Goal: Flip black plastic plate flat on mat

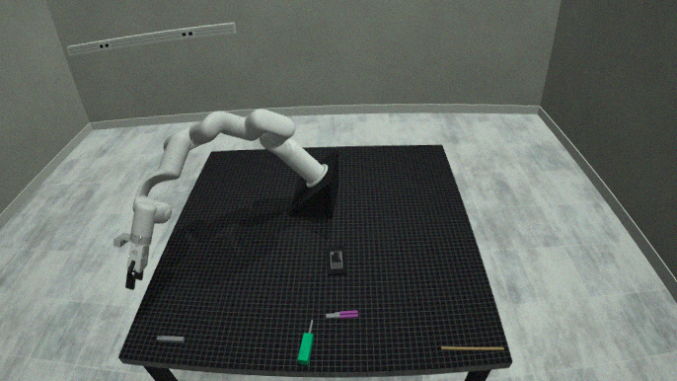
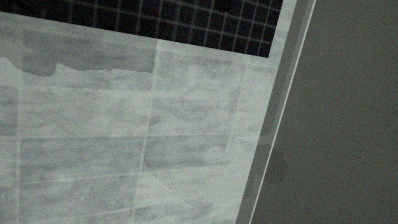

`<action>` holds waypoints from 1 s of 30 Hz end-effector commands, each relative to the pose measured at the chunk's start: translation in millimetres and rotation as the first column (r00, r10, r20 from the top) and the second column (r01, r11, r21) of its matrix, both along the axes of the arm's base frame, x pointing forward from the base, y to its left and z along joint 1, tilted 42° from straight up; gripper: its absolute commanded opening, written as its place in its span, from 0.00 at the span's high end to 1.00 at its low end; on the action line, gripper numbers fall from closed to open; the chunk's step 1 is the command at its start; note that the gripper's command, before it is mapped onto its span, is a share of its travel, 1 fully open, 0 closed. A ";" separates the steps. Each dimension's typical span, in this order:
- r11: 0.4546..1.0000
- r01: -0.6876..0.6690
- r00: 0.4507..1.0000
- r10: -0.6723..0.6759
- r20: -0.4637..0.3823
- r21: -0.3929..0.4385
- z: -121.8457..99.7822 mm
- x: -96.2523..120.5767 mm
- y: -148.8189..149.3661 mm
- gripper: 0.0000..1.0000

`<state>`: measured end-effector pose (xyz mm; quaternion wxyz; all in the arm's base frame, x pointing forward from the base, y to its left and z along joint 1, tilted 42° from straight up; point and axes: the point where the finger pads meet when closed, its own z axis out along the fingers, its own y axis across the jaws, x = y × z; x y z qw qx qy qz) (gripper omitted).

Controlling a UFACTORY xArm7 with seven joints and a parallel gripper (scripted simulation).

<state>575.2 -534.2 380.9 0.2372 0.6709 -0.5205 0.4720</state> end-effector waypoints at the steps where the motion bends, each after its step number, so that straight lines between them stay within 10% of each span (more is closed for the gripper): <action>1: 1.000 -0.004 1.000 0.004 0.004 -0.002 2.9 1.7 1.6 0.00; 18: 1.000 -0.004 1.000 0.004 0.002 -0.001 1.7 2.2 2.4 0.00; 23: 0.984 -0.107 0.960 0.139 -0.243 0.140 -65.6 23.0 53.9 0.00; 30: 0.969 -0.148 0.909 0.213 -0.358 0.199 -142.3 41.0 120.0 0.00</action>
